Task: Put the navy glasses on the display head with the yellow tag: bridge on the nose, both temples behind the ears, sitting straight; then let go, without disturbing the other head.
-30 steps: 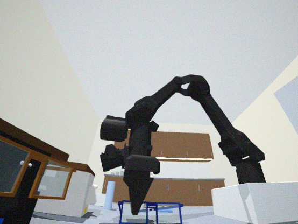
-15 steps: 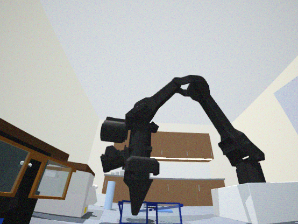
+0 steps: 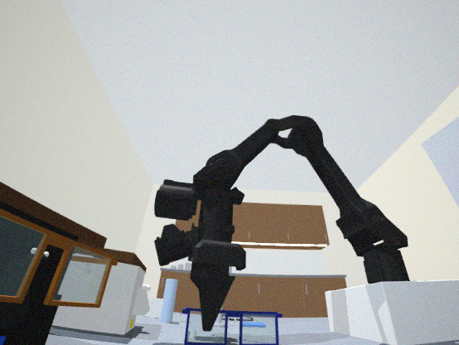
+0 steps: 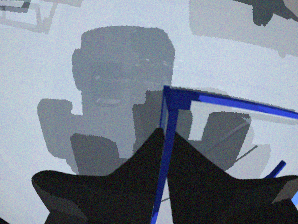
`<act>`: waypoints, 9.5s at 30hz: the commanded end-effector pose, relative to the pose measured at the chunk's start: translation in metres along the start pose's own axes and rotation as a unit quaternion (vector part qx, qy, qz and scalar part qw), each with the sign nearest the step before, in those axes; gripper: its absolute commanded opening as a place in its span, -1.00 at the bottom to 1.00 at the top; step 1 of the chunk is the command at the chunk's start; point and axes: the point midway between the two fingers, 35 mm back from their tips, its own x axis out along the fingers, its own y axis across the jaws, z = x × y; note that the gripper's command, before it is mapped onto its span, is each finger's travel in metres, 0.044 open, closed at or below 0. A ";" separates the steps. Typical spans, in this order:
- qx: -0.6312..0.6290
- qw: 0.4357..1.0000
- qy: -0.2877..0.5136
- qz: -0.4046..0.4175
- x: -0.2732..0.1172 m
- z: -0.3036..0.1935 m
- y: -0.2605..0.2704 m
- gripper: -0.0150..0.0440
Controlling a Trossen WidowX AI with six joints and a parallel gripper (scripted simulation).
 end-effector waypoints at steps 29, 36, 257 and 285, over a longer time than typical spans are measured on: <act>-0.044 0.999 -0.001 -0.004 -0.103 0.001 -0.010 -0.49; -0.126 0.992 0.000 -0.005 -0.103 -0.003 -0.035 -0.49; -0.707 0.707 0.012 -0.005 -0.095 -0.124 -0.171 -0.49; -0.784 0.573 -0.203 -0.129 -0.150 -0.093 -0.239 -0.49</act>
